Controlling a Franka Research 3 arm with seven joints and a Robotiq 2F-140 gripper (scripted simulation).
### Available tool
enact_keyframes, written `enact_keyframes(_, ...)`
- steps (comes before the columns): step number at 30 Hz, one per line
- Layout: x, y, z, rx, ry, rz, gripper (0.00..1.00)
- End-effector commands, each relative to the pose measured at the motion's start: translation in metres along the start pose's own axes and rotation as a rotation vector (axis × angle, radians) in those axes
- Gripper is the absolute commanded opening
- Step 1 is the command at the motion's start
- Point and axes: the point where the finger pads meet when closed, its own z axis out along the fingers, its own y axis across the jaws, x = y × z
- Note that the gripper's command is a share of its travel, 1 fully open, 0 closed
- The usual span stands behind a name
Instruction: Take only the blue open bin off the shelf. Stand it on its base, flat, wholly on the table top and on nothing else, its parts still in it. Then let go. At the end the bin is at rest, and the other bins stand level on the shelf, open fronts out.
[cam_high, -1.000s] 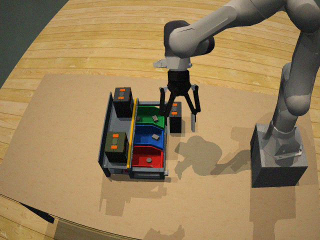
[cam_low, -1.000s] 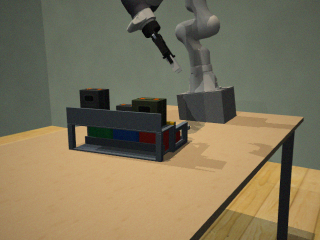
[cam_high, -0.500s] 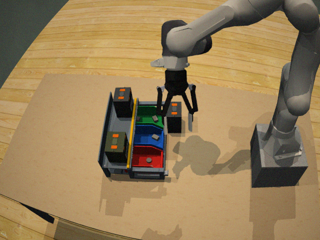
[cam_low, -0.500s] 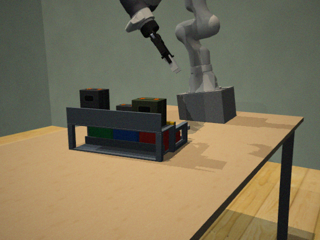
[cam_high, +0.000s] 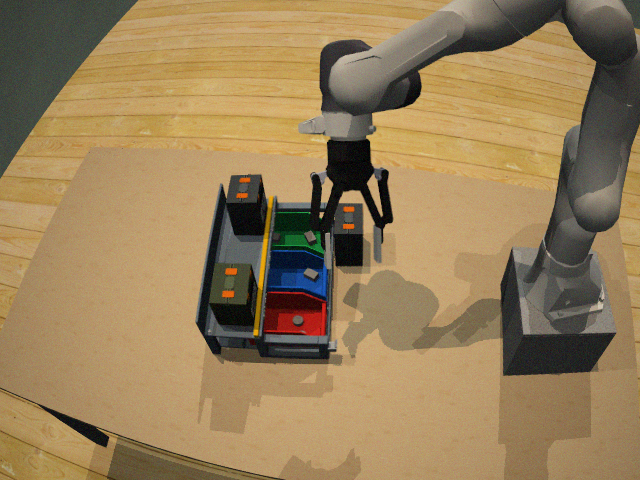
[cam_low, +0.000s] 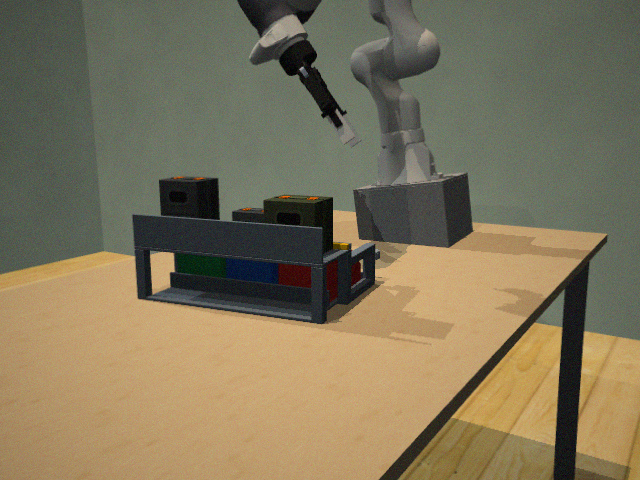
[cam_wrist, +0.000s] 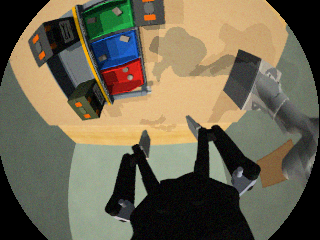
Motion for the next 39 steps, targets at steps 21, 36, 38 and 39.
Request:
enact_keyframes(21, -0.004, 0.023, -0.044, 0.106, 0.033, 0.235, 0.57)
enact_keyframes(36, -0.009, 0.047, -0.087, 0.206, 0.062, 0.420, 0.57)
enact_keyframes(38, -0.009, 0.047, -0.087, 0.206, 0.062, 0.420, 0.57)
enact_keyframes(39, -0.009, 0.047, -0.087, 0.206, 0.062, 0.420, 0.57)
